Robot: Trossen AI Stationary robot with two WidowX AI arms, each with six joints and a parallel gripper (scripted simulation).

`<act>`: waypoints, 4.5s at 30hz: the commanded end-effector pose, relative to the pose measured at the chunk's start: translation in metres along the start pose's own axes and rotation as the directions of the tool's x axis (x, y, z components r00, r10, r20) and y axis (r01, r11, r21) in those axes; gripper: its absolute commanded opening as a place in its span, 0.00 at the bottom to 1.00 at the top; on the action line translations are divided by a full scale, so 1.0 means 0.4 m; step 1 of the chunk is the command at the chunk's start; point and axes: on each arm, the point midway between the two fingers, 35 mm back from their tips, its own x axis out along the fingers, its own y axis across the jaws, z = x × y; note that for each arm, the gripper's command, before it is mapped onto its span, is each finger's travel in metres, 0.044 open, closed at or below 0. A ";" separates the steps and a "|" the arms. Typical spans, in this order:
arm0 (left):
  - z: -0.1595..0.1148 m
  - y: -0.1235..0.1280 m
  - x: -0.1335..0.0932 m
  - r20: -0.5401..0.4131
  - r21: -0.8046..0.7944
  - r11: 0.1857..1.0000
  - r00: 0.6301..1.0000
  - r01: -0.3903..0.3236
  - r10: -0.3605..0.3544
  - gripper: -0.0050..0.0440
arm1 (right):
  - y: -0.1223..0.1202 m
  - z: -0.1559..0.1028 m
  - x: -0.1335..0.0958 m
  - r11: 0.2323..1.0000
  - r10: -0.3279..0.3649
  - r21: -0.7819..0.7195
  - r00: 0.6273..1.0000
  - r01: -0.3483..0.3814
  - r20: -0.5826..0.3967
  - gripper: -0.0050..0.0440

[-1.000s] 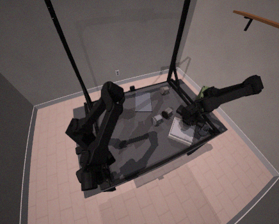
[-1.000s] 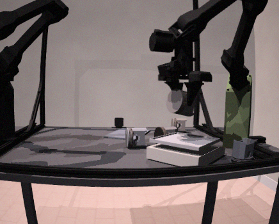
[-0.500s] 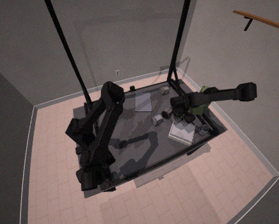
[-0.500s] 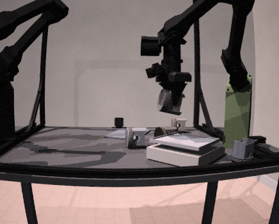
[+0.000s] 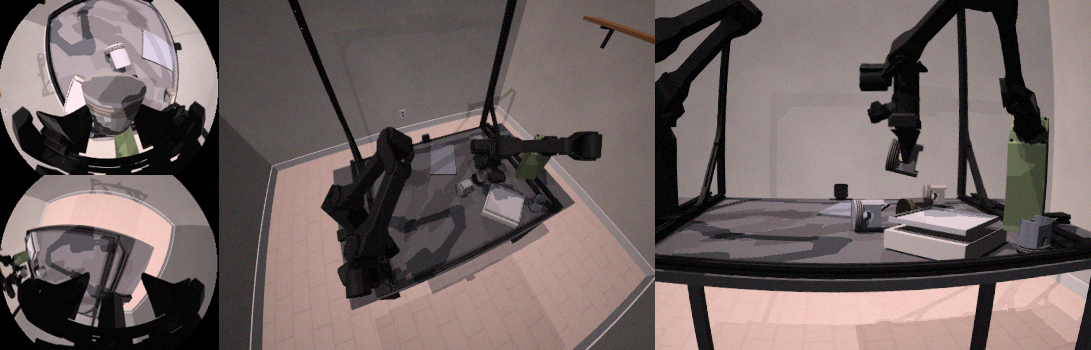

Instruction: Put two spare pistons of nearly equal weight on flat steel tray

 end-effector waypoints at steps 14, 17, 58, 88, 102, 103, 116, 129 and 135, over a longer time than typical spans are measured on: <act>0.123 -0.154 -0.009 0.014 0.275 0.962 1.000 -0.005 0.001 0.43 | 0.001 0.000 0.000 1.000 0.003 0.000 1.000 -0.003 0.000 1.00; 0.146 -0.184 -0.009 0.014 0.275 0.962 1.000 -0.005 0.001 0.43 | 0.001 0.000 0.000 1.000 0.003 0.000 1.000 -0.003 0.000 1.00; 0.406 -0.531 -0.012 0.014 0.275 0.961 1.000 -0.004 0.001 0.43 | 0.001 0.000 0.000 1.000 0.003 0.000 1.000 -0.003 0.000 1.00; 0.405 -0.531 -0.011 0.027 0.798 0.591 0.986 -0.119 0.162 0.43 | 0.001 0.000 0.000 1.000 0.003 0.000 1.000 -0.003 0.000 1.00; 0.405 -0.531 -0.011 0.074 0.948 0.285 0.970 -0.141 0.233 0.43 | 0.001 0.000 0.000 1.000 0.003 0.000 1.000 -0.003 0.000 1.00; 0.405 -0.533 -0.012 0.077 0.952 0.273 0.969 -0.142 0.234 0.43 | 0.001 0.000 0.000 1.000 0.003 0.000 1.000 -0.003 0.000 1.00; 0.404 -0.538 -0.001 0.085 0.955 0.257 0.969 -0.146 0.233 0.43 | 0.001 0.000 0.000 1.000 0.003 0.000 1.000 -0.003 0.000 1.00; 0.405 -0.533 0.044 0.085 0.955 0.257 0.969 -0.146 0.233 0.43 | 0.001 0.000 0.000 1.000 0.003 0.000 1.000 -0.003 0.000 1.00; 0.406 -0.530 0.069 0.085 0.955 0.257 0.969 -0.146 0.233 0.43 | 0.001 0.000 0.000 1.000 0.003 0.000 1.000 -0.003 0.000 1.00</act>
